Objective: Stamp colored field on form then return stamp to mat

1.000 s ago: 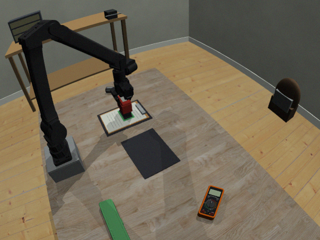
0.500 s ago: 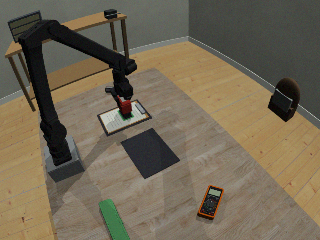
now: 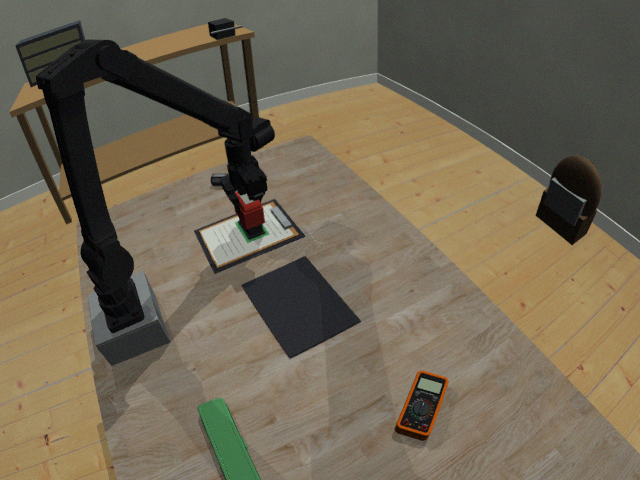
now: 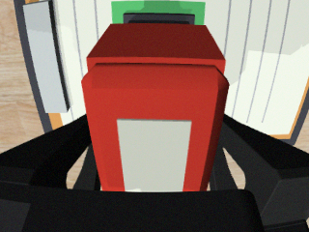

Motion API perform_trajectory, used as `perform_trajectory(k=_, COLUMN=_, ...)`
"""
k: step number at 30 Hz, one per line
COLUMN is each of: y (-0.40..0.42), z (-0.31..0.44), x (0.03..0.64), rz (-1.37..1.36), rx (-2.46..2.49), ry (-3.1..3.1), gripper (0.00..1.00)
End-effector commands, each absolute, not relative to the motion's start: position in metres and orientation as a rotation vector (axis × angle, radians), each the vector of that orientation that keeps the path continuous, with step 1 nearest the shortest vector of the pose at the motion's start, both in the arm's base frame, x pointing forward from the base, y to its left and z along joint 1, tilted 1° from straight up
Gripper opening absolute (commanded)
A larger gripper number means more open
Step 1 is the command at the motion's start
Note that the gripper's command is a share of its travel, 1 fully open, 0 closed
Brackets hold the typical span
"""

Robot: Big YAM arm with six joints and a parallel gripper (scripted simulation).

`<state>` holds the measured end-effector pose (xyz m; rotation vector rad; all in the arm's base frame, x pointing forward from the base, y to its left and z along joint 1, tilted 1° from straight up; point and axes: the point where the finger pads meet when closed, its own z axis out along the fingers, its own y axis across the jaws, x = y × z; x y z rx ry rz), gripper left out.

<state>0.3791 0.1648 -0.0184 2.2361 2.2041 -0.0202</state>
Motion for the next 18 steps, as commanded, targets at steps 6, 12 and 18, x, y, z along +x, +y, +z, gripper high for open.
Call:
perform_trajectory(k=6, y=0.160, z=-0.046, x=0.379, rz=-0.030, rx=2.234, ry=2.209, gripper=0.33)
perform_trajectory(k=12, y=0.159, z=-0.051, x=0.379, rz=-0.031, rx=2.234, ry=2.209, gripper=0.33)
perform_trajectory(k=18, y=0.159, z=-0.051, x=0.379, rz=-0.031, rx=2.234, ry=2.208, gripper=0.33)
